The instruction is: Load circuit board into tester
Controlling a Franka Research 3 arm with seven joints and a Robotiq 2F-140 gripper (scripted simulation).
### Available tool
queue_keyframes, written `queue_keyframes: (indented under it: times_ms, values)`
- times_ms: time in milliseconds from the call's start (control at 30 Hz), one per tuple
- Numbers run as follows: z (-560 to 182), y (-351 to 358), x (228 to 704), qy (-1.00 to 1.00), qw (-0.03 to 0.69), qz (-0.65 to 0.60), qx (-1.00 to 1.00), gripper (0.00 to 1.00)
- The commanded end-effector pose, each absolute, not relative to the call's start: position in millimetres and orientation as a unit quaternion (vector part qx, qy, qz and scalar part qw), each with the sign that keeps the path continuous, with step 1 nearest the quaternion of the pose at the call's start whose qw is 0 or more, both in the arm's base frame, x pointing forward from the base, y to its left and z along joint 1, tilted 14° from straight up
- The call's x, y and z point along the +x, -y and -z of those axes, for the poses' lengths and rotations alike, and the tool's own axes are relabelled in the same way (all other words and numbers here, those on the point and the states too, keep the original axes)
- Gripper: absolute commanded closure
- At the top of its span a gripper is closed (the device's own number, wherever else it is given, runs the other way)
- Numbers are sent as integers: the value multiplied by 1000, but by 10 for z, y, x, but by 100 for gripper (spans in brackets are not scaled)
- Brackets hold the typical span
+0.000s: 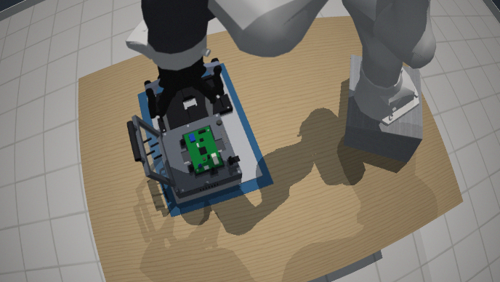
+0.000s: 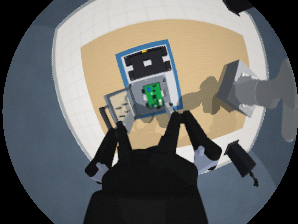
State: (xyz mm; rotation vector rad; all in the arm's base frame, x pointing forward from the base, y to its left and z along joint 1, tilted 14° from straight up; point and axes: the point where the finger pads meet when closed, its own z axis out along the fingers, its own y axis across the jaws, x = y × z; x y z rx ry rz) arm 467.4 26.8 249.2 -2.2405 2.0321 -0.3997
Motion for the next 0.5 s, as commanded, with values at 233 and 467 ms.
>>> queue_keyframes:
  times_ms: [233,467]
  values:
    - [-2754,-289,4485,-664,28,119,-738,42]
    - [-2815,-296,4472,-664,28,119,-738,42]
